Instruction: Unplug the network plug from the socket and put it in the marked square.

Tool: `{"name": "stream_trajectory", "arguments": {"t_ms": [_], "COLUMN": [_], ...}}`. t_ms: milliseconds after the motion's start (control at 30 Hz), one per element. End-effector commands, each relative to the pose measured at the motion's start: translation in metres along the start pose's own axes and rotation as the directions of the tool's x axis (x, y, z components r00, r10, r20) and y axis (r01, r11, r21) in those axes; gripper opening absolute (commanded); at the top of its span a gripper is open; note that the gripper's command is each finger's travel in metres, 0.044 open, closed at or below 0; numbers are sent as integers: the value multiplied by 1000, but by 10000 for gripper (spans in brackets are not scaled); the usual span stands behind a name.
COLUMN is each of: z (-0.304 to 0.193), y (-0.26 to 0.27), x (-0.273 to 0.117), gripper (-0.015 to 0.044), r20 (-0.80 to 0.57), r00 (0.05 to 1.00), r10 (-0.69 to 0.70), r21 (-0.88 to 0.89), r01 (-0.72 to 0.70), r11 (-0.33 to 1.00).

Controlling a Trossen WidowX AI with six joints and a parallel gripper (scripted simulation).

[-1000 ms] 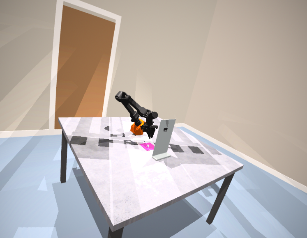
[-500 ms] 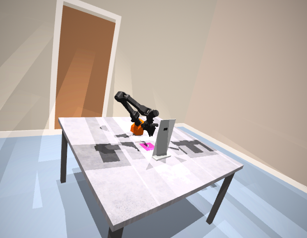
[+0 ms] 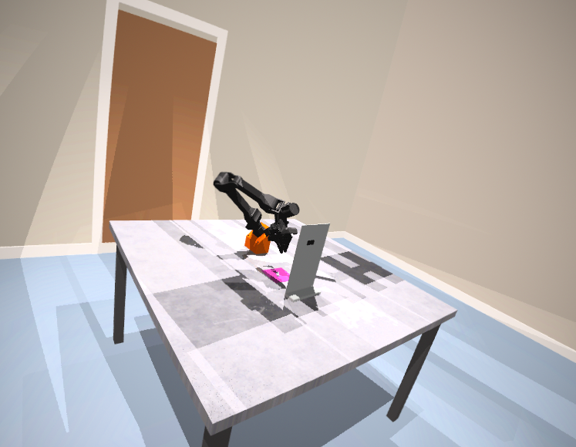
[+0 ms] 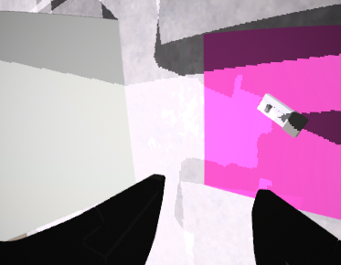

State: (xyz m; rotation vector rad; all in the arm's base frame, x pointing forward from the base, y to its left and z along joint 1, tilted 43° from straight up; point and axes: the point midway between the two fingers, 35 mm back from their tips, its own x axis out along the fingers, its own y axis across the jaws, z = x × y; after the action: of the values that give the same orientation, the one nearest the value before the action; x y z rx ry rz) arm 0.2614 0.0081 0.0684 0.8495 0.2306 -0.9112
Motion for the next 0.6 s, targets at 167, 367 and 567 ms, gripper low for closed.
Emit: {"name": "stream_trajectory", "arguments": {"t_ms": [167, 367, 567], "z": [4, 2, 0], "y": [7, 6, 16], "x": [-10, -12, -23], "gripper": [156, 156, 156], "r20": [7, 3, -2], "r00": [1000, 1000, 1000], "r10": [11, 5, 1], "r21": [10, -2, 1], "r01": [-11, -5, -1], "r11": [1000, 1000, 1000]}}
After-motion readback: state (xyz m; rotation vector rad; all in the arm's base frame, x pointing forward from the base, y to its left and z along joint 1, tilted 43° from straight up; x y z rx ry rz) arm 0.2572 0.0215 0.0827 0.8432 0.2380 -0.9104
